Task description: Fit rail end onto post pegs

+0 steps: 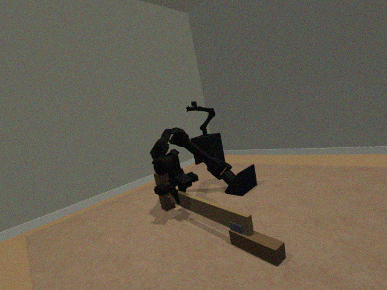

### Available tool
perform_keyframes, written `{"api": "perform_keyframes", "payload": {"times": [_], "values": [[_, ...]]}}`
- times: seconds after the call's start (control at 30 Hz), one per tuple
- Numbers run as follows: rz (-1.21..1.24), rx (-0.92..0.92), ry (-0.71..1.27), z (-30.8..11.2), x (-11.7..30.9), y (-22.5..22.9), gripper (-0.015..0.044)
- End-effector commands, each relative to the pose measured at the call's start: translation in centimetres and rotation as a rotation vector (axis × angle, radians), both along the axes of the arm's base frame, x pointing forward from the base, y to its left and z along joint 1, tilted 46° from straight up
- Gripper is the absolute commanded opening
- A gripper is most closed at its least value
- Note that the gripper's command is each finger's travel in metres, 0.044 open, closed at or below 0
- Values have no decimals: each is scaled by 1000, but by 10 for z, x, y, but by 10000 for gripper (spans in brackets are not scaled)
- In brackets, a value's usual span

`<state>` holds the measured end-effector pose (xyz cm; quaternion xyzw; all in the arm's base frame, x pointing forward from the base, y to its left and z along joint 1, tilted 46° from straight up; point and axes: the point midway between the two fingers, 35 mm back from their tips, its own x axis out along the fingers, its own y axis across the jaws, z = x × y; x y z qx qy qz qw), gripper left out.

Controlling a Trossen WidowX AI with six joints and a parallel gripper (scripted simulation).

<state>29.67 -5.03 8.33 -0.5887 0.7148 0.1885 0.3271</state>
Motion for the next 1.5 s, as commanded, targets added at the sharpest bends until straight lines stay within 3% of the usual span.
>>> {"api": "perform_keyframes", "payload": {"times": [0.0,1.47], "values": [[1,7,-1,-1,0,1,0],[1,7,-1,9,-2,-7,0]]}}
